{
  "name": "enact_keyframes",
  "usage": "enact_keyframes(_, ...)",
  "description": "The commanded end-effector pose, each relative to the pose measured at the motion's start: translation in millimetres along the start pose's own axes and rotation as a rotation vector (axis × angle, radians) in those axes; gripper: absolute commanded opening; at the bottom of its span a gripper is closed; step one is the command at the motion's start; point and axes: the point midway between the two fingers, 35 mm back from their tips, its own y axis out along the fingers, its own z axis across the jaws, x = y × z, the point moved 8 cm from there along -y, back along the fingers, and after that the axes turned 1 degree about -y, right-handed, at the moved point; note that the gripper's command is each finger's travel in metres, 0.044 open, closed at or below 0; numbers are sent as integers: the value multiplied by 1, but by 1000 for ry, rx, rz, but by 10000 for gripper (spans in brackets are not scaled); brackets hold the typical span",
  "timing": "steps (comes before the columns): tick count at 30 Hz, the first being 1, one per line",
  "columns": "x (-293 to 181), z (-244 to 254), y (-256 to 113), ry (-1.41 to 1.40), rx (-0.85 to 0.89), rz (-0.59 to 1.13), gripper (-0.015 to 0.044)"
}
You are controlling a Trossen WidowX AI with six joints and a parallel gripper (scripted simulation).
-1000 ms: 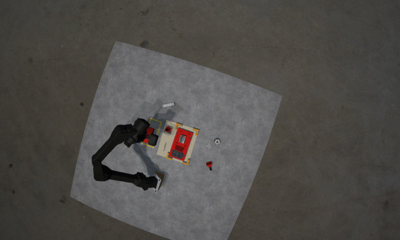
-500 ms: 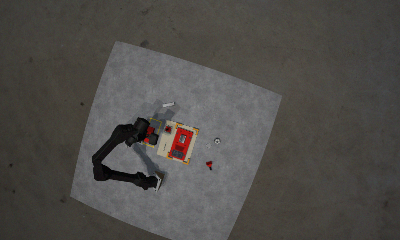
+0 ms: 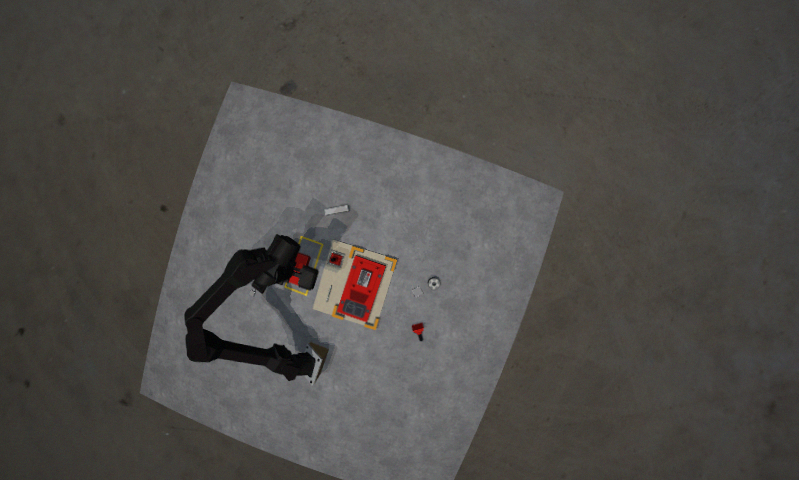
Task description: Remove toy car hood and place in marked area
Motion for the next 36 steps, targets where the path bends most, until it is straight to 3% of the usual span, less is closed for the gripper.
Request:
enact_keyframes(1, -1, 0, 4, 7, 4, 1, 0)
enact_keyframes(36, -1, 0, 30, 7, 5, 0, 0)
